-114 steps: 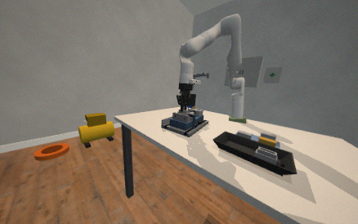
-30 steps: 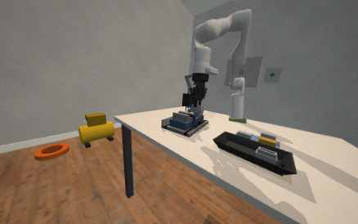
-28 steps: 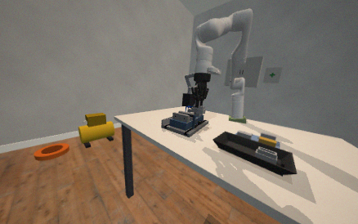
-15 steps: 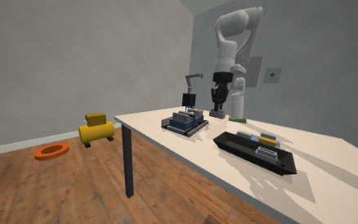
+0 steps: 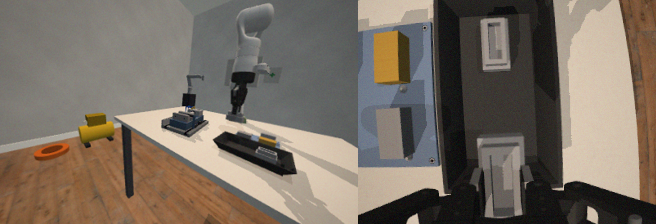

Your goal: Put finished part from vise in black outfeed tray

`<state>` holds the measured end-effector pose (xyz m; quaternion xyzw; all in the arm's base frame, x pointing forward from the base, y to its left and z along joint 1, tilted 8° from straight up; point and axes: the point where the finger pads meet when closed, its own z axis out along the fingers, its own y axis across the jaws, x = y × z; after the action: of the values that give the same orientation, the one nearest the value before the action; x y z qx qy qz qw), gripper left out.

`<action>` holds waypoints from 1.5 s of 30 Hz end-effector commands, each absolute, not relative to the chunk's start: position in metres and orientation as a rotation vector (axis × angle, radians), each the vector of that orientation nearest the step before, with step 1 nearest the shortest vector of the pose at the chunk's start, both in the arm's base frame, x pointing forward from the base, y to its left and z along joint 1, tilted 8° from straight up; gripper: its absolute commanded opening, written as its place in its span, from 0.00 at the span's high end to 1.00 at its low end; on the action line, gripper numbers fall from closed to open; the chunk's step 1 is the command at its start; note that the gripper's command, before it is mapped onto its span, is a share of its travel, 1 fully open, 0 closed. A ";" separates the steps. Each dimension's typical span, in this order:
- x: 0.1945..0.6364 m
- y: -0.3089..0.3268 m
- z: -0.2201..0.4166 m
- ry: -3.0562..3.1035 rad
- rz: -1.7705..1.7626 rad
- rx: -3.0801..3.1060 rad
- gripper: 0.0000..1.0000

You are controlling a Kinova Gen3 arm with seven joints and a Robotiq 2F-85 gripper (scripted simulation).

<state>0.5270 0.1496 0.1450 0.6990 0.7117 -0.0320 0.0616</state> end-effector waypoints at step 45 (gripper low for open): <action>0.522 0.168 0.143 2.158 -0.095 2.105 1.00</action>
<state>0.5217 0.1676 0.1424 0.6965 0.7141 -0.0325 0.0624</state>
